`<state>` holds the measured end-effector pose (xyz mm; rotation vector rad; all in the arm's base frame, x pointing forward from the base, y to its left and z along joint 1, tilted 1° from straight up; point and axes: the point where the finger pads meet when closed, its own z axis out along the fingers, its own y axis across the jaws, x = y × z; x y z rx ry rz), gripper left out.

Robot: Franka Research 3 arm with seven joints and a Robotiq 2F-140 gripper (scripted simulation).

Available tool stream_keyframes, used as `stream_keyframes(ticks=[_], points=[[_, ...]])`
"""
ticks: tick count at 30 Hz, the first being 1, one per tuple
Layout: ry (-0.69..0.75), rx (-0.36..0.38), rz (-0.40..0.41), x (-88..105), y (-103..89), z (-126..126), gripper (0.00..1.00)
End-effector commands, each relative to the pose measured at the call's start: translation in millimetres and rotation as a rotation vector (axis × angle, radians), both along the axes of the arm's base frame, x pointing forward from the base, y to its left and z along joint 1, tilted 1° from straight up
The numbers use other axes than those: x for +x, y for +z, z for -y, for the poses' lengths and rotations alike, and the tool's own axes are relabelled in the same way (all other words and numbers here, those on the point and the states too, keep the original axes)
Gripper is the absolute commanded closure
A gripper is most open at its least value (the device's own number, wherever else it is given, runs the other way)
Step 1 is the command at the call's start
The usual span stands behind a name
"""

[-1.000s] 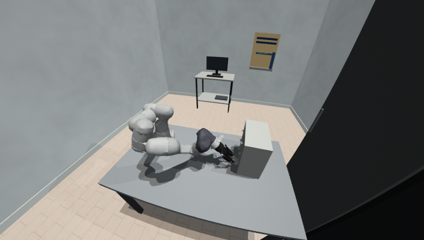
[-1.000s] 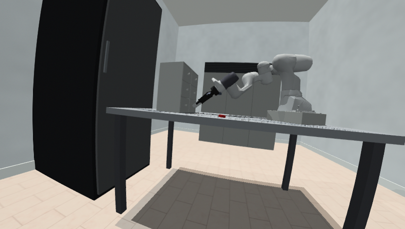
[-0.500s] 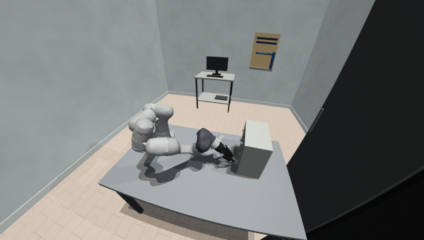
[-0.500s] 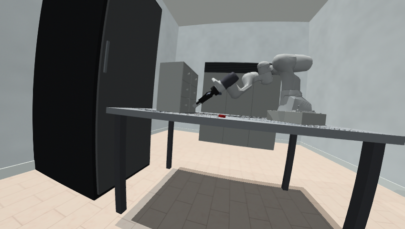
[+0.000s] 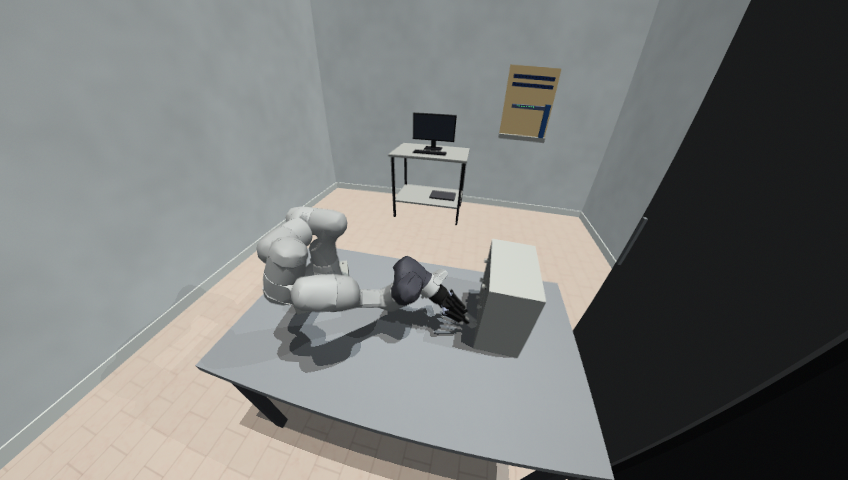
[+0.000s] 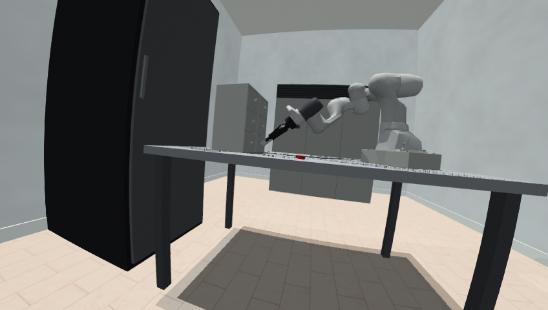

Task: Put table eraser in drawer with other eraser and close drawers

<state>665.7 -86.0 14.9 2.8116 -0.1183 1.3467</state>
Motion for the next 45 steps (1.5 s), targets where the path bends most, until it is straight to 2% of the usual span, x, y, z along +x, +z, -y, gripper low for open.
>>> stream_keyframes(ticks=[1,22,45], points=[[0.003,0.0,0.0,0.3,0.9,-1,0.92],[0.003,0.0,0.0,-8.0,0.7,-1,0.92],[0.003,0.0,0.0,-34.9,0.2,-3,0.92]])
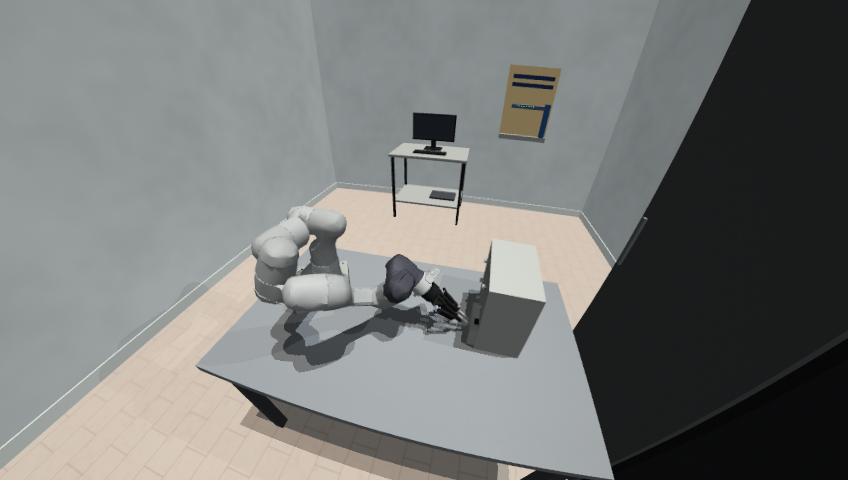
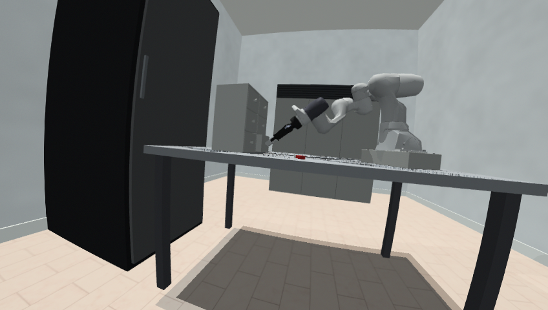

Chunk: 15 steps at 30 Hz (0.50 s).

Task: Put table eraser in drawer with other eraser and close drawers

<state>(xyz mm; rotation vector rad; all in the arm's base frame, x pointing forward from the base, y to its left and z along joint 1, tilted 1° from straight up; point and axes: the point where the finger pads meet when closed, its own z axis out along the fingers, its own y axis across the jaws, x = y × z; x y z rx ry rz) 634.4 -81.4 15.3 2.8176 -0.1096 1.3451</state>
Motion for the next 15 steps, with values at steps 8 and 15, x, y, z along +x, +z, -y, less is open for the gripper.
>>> stream_keyframes(ticks=[8,15], points=[[-0.004,-0.002,0.002,-15.2,-0.5,0,0.92],[-0.004,-0.002,0.002,-21.8,-0.6,0,0.92]])
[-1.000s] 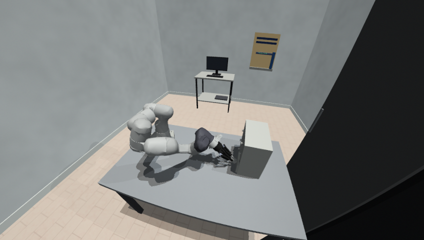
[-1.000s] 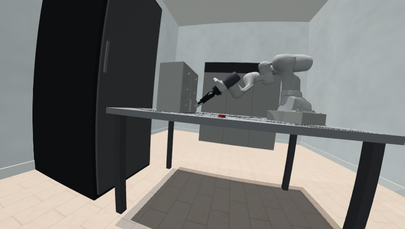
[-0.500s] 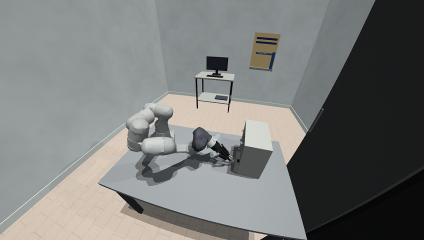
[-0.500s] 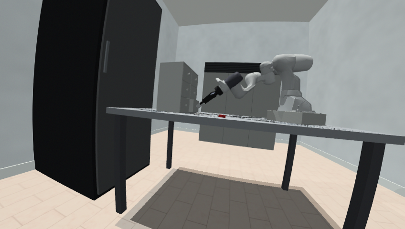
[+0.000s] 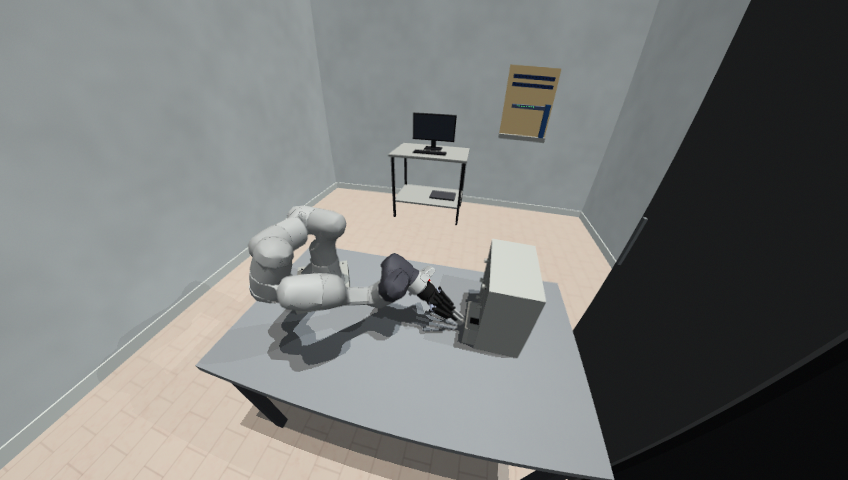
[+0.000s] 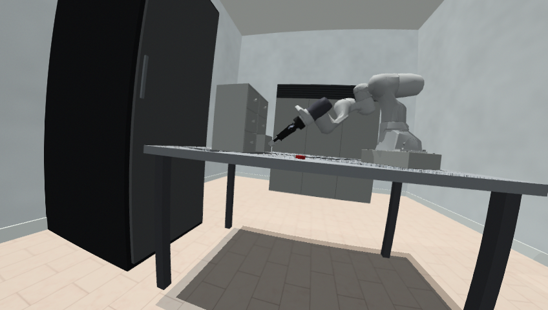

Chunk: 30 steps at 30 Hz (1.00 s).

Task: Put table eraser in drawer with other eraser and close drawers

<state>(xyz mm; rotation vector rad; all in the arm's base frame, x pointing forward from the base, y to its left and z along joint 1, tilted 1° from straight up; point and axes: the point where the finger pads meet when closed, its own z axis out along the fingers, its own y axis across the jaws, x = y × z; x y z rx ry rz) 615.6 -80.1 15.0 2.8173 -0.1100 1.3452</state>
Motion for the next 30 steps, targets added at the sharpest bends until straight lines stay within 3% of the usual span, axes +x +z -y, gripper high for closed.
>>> stream_keyframes(ticks=[1,30], points=[[-0.004,-0.002,0.002,-4.2,-0.3,1,0.92],[-0.004,-0.002,0.002,-19.0,-0.6,0,0.92]])
